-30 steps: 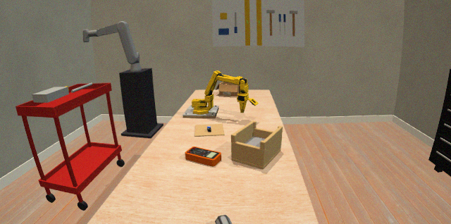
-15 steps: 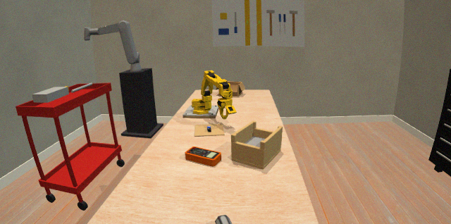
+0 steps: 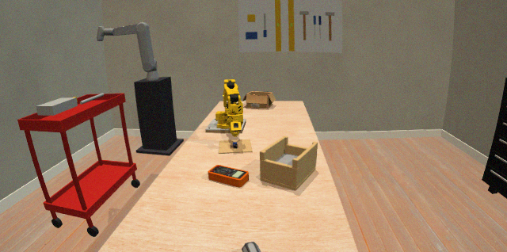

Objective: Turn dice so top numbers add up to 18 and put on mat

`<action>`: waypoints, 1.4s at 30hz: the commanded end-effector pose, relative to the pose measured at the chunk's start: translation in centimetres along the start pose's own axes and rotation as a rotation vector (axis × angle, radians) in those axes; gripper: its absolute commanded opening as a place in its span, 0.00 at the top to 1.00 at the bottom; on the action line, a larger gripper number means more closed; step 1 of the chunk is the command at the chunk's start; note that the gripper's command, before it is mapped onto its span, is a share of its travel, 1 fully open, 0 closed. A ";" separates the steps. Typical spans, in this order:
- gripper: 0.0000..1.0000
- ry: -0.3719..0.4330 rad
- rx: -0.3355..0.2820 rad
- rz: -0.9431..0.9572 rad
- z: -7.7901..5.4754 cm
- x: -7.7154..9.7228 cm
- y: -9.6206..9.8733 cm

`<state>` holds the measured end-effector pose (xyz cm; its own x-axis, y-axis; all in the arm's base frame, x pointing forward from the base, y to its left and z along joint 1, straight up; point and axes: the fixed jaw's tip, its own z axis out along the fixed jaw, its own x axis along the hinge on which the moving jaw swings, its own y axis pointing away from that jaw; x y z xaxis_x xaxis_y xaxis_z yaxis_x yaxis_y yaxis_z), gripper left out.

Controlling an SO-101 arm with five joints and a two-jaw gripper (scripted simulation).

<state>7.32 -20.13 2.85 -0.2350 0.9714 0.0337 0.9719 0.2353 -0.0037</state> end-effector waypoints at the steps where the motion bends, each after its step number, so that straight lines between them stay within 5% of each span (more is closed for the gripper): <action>1: 1.00 -0.005 -0.002 0.013 -0.1 0.1 -0.4; 42: 1.00 -0.030 -0.004 0.009 0.3 0.1 -0.8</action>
<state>6.75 -20.45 2.77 -0.2232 0.9748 -0.0039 0.9748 0.2232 -0.0009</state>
